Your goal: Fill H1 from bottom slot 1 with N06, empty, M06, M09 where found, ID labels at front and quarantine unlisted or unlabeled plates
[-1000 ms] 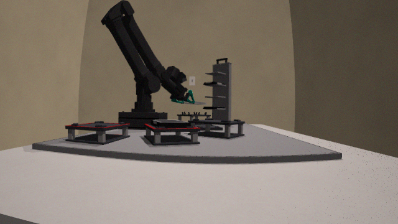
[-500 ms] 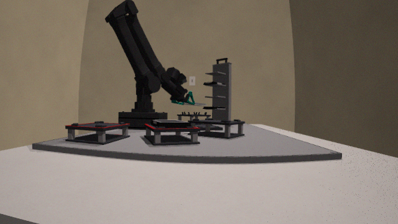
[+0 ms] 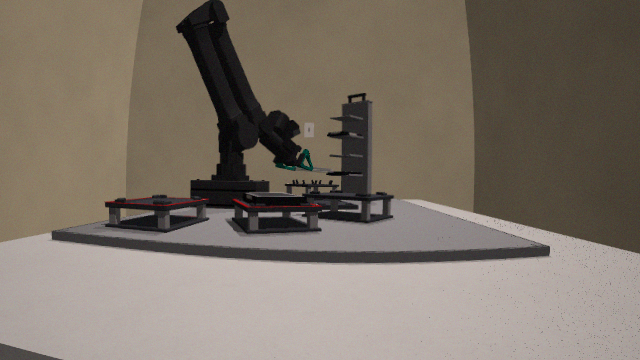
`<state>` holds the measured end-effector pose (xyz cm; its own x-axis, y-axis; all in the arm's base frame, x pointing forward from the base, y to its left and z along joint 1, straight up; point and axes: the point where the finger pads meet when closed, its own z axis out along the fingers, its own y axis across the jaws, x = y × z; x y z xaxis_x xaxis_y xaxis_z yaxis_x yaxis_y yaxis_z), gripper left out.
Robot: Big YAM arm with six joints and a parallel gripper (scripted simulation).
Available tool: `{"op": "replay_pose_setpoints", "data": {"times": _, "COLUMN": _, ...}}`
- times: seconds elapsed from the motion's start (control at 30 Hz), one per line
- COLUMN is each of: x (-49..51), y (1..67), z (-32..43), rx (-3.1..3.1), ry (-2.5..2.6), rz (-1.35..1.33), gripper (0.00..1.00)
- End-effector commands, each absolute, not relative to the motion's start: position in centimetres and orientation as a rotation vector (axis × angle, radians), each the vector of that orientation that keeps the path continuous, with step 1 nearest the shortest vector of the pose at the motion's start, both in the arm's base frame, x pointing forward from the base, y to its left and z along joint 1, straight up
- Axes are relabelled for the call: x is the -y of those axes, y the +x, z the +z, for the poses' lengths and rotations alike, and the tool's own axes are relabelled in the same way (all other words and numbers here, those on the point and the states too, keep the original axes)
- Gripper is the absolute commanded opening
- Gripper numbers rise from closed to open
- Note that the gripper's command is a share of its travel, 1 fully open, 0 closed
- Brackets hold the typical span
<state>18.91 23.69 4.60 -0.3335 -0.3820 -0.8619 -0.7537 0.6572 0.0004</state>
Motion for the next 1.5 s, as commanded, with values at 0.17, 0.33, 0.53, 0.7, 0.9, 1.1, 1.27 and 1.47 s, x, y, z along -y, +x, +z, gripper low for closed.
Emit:
{"op": "replay_pose_setpoints", "data": {"times": 0.17, "x": -24.7, "y": 19.4, "z": 5.6, "rx": -1.915, "ry": -0.862, "rz": 0.537, "gripper": 0.86}}
{"op": "replay_pose_setpoints", "data": {"times": 0.33, "x": -24.3, "y": 19.1, "z": 4.9, "rx": -1.925, "ry": -0.868, "rz": 0.532, "gripper": 0.86}}
{"op": "replay_pose_setpoints", "data": {"times": 0.53, "x": -24.2, "y": 19.0, "z": 4.5, "rx": -1.927, "ry": -0.869, "rz": 0.531, "gripper": 0.86}}
{"op": "replay_pose_setpoints", "data": {"times": 0.7, "x": -24.5, "y": 19.2, "z": 4.5, "rx": -1.922, "ry": -0.866, "rz": 0.534, "gripper": 0.86}}
{"op": "replay_pose_setpoints", "data": {"times": 0.9, "x": -24.7, "y": 19.4, "z": 4.6, "rx": -1.916, "ry": -0.862, "rz": 0.537, "gripper": 0.86}}
{"op": "replay_pose_setpoints", "data": {"times": 1.1, "x": -24.5, "y": 19.2, "z": 4.0, "rx": -1.922, "ry": -0.865, "rz": 0.534, "gripper": 0.86}}
{"op": "replay_pose_setpoints", "data": {"times": 1.27, "x": -24.3, "y": 19.1, "z": 3.6, "rx": -1.925, "ry": -0.867, "rz": 0.532, "gripper": 0.86}}
{"op": "replay_pose_setpoints", "data": {"times": 1.47, "x": -24.4, "y": 19.2, "z": 3.4, "rx": -1.924, "ry": -0.866, "rz": 0.532, "gripper": 0.86}}
